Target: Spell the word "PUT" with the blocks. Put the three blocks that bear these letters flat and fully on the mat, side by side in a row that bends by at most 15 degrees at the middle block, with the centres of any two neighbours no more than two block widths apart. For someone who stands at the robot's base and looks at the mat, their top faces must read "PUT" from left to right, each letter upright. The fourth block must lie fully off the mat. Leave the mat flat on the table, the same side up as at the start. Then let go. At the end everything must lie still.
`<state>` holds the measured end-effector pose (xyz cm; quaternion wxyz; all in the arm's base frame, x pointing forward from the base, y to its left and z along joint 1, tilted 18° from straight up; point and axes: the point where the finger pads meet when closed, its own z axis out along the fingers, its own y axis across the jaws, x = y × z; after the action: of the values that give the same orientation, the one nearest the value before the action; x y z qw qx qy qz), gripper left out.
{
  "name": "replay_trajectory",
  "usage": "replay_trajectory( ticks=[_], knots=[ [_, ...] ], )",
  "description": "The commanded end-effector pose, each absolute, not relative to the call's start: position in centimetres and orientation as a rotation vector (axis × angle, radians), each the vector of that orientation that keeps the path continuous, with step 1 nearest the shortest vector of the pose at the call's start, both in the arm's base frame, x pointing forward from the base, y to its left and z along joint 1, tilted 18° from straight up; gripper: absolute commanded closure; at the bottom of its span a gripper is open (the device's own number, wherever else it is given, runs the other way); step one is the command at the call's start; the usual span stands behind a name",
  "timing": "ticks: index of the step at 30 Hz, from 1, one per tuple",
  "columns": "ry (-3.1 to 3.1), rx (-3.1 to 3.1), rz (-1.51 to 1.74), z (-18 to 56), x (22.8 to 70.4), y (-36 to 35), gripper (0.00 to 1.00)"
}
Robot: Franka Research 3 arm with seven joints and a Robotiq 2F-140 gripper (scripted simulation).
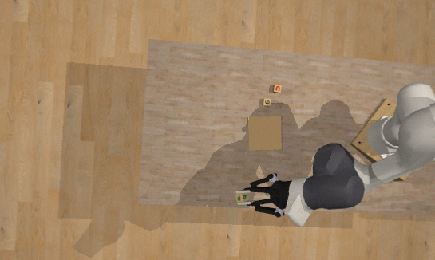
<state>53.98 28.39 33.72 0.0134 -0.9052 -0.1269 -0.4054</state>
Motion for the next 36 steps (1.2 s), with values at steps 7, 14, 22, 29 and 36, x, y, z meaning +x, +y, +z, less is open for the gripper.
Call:
replay_trajectory(
  ticks=[7, 14, 22, 29, 36],
  knots=[
    [-0.244, -2.634, -1.433, 37.7, 53.4, 31.2, 0.84],
    [-0.254, -2.526, -1.583, 39.6, 52.8, 32.7, 0.84],
    [-0.319, -2.387, -1.790, 38.8, 52.0, 34.0, 0.84],
    [-0.447, -2.340, -1.921, 31.2, 51.9, 31.7, 0.84],
    [-0.557, -2.442, -1.902, 19.6, 51.1, 23.4, 0.84]
  ],
)
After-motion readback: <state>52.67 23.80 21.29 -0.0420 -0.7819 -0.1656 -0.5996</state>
